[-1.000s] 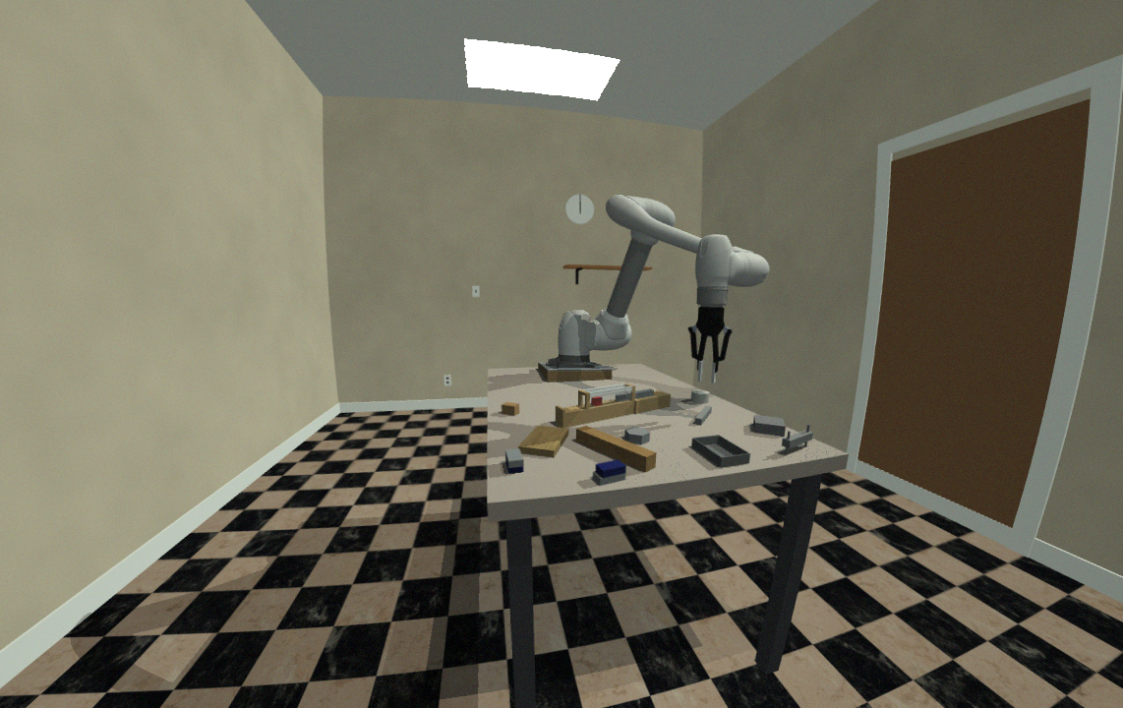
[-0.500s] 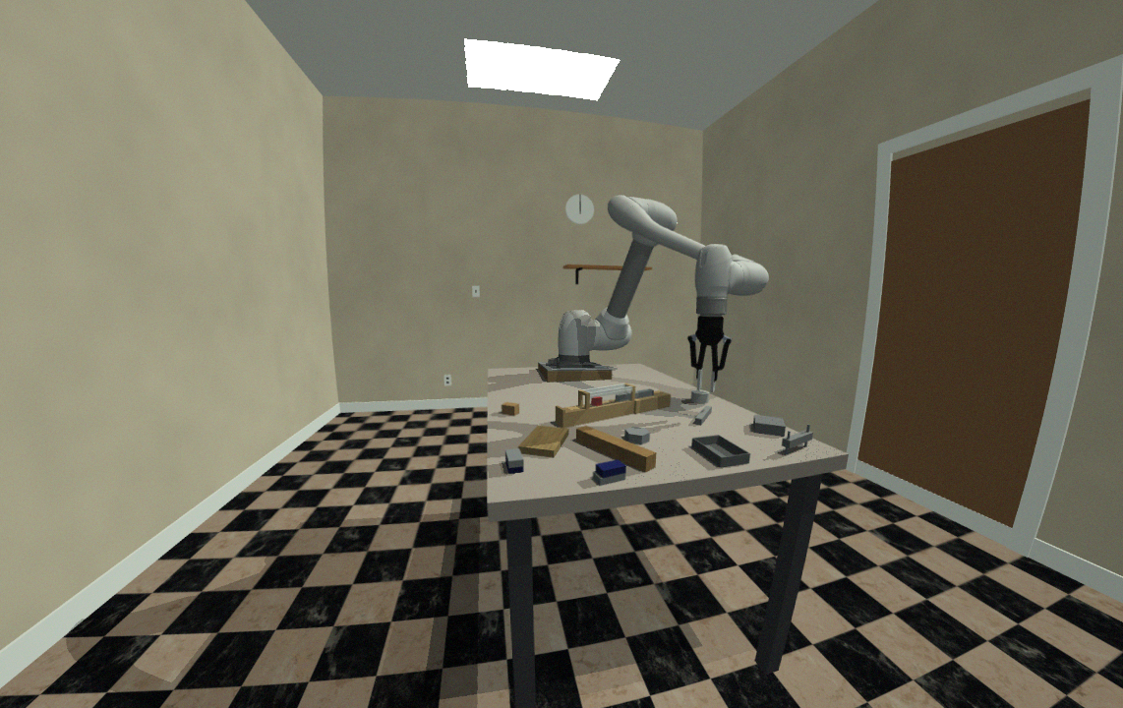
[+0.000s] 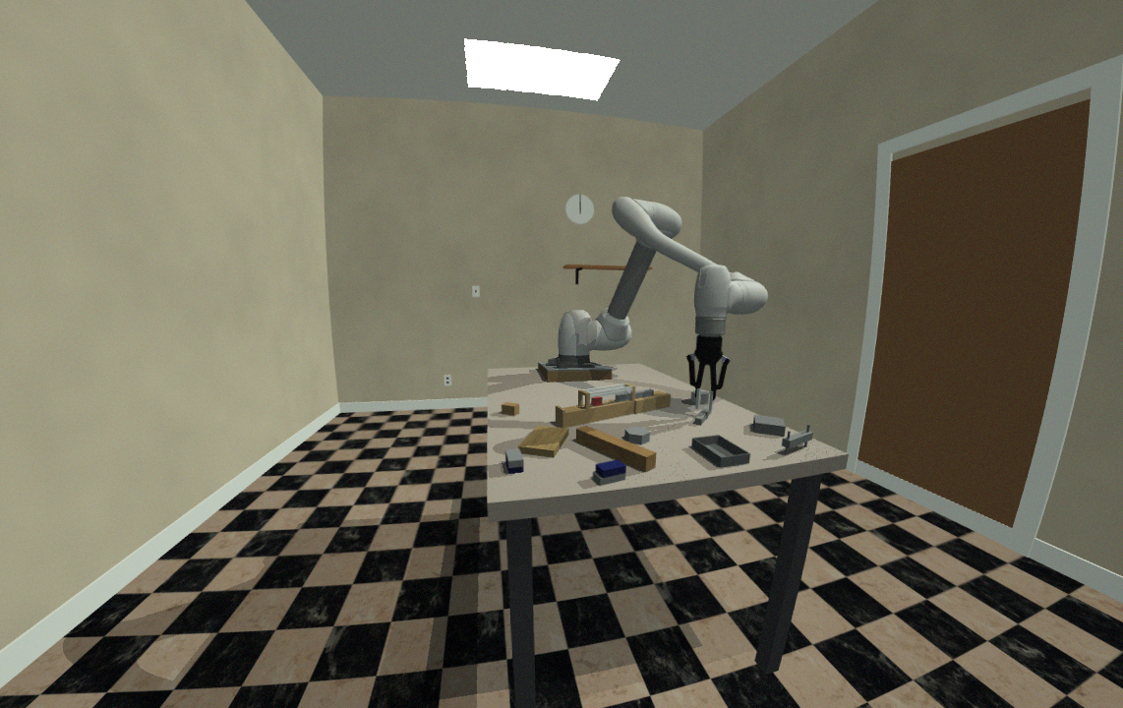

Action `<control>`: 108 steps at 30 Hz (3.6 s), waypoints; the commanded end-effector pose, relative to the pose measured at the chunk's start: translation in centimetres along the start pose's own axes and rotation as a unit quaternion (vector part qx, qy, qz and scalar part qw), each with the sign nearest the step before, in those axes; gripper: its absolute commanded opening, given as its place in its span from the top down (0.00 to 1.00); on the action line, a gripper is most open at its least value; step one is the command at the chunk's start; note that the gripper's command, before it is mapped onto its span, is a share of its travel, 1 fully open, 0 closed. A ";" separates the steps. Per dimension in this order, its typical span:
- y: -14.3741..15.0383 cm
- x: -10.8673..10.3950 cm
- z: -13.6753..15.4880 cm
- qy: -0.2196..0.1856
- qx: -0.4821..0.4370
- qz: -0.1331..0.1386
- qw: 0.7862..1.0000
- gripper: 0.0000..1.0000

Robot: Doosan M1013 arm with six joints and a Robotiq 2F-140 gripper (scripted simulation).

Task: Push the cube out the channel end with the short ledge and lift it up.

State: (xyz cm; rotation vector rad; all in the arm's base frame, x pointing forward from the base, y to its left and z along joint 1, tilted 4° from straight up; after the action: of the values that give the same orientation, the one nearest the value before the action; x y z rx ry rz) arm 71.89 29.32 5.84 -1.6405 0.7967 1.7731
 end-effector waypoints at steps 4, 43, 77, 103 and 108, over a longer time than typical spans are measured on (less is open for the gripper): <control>0.0 0.2 0.0 0.000 0.000 0.000 1.000 0.77; 0.0 2.5 0.0 0.000 0.000 0.000 1.000 0.77; 0.0 2.5 0.0 0.000 0.000 0.000 1.000 1.00; 0.0 -6.3 0.0 0.000 0.000 0.000 1.000 1.00; 0.0 -8.9 0.0 0.000 0.000 0.000 1.000 1.00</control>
State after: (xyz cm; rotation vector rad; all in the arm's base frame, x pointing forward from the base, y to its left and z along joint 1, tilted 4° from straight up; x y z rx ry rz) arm 72.46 29.13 14.29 -1.6406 0.7964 1.7728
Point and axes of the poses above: the point where the finger pads meet when closed, its own x axis out along the fingers, its own y axis across the jaws, z = x × y, the point moved 8 cm from there along -x, back along the fingers, and after that the axes turned 7 degrees about x, right-handed, at the moved point
